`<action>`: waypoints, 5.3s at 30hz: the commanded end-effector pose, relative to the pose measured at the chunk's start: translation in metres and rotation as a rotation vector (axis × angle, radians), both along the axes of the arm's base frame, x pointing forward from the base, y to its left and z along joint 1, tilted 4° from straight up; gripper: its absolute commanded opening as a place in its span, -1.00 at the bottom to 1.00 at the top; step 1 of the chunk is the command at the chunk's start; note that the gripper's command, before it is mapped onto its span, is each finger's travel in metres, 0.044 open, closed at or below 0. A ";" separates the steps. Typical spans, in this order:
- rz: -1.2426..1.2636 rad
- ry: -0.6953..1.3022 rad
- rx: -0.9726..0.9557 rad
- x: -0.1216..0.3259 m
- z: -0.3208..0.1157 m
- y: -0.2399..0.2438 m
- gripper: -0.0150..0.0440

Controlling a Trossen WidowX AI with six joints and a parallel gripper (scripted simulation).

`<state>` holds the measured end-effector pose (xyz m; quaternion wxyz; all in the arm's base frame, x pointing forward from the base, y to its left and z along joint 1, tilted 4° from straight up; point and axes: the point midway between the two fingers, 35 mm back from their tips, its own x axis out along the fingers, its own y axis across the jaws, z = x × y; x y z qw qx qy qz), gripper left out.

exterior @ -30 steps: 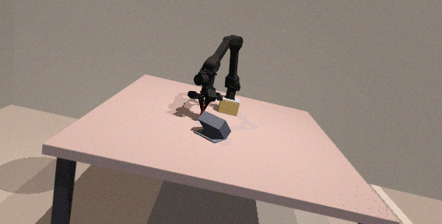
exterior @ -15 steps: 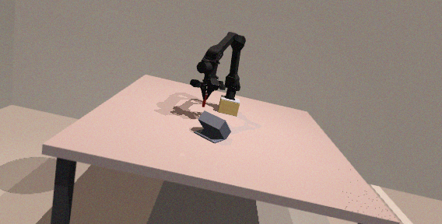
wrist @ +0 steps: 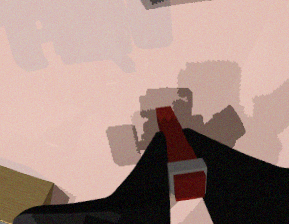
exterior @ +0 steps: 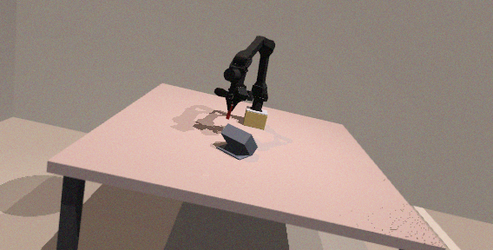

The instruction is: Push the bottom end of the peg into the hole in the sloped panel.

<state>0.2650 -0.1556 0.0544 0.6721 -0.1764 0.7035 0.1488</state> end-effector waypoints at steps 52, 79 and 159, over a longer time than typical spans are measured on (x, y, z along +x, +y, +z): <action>0.225 -0.147 -0.249 0.043 0.007 0.048 -0.49; 0.319 -0.243 -0.349 0.060 0.014 0.077 -0.49; 0.462 -0.465 -0.500 0.108 -0.008 0.119 -0.49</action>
